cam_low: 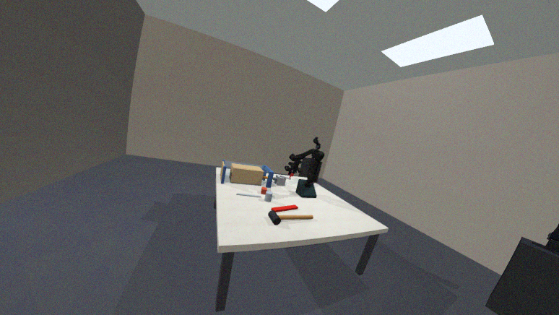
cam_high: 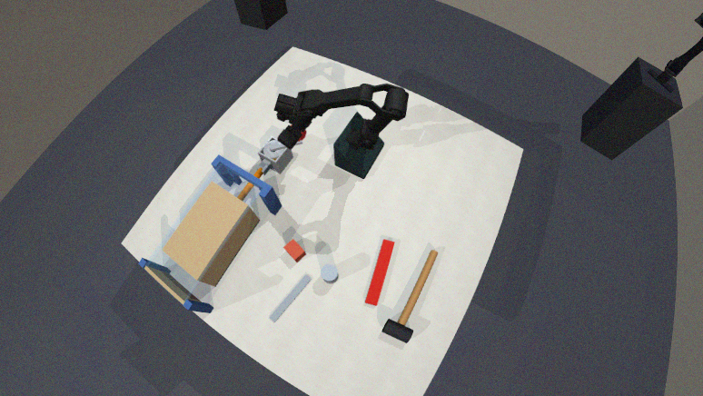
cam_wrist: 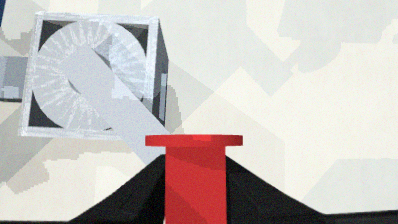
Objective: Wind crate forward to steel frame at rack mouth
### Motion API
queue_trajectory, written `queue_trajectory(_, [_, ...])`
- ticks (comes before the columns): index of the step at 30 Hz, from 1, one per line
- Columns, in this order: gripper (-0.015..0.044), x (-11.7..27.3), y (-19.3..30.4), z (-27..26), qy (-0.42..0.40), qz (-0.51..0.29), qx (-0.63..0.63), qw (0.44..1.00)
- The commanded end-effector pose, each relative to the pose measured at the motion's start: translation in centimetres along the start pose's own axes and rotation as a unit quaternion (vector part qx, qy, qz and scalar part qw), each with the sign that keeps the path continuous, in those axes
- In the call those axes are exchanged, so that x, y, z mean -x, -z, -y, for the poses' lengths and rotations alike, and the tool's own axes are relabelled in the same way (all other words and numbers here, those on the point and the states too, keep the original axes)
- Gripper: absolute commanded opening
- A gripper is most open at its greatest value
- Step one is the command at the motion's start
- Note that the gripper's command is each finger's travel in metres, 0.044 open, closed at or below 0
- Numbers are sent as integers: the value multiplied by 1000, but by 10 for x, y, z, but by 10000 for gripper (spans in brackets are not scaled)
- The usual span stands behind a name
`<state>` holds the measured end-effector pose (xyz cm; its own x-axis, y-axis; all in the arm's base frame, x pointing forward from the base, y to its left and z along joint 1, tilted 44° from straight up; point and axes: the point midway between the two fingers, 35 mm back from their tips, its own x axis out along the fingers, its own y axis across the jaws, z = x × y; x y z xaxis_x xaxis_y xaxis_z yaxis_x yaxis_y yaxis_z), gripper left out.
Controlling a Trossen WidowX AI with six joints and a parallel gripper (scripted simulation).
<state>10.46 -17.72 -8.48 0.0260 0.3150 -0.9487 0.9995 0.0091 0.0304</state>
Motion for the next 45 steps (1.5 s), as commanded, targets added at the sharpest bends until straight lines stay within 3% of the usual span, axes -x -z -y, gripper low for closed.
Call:
queue_trajectory(1, [0, -4, -7, 7, 10, 5, 0, 1000])
queue_trajectory(45, [0, -26, -58, 29, 11, 8, 0, 1000])
